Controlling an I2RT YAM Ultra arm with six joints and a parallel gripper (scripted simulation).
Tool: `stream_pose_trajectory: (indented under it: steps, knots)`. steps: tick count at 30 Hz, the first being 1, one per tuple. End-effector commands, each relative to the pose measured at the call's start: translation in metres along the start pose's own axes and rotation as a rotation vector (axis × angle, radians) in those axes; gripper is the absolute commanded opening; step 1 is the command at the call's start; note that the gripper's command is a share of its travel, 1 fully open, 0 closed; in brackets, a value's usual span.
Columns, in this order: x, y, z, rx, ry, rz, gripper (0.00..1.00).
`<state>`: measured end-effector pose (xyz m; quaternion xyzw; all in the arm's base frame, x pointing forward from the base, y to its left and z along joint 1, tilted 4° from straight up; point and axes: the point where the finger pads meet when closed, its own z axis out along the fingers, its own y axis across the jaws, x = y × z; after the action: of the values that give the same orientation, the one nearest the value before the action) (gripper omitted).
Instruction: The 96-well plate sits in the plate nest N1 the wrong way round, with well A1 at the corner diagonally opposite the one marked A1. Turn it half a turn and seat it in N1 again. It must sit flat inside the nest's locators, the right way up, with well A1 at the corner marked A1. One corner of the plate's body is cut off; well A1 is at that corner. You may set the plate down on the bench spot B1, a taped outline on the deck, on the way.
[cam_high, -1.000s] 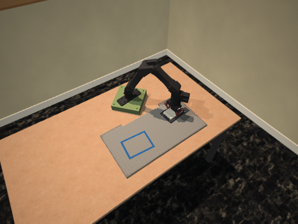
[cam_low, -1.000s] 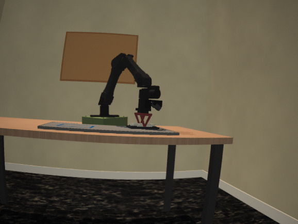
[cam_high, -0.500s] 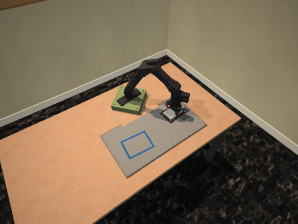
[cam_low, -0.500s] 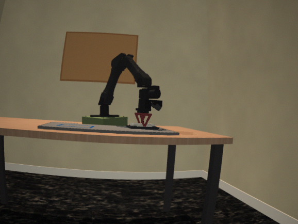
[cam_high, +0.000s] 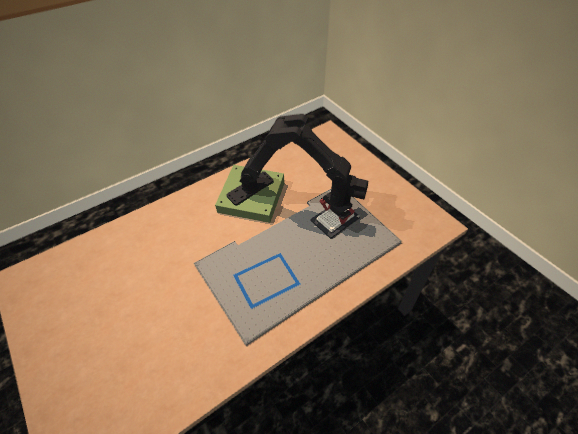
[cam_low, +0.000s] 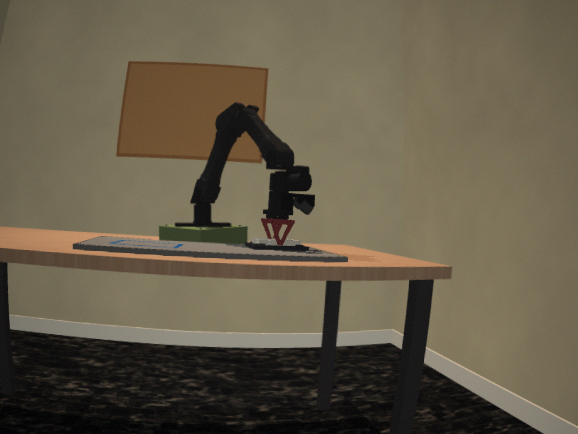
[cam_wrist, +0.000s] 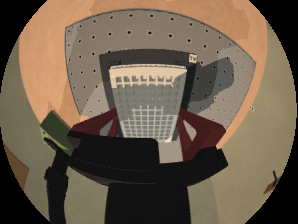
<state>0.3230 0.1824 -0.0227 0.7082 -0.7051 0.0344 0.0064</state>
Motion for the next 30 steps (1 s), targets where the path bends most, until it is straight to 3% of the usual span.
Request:
stream_pose_trajectory:
  steps: [1,11,30]
  knots:
    - [-0.002,-0.002,-0.004,0.009,-0.011,0.0,0.0]
    - [-0.002,-0.002,-0.004,0.009,-0.011,0.0,0.0]
    - [-0.002,-0.002,-0.032,0.009,-0.011,0.0,0.0]
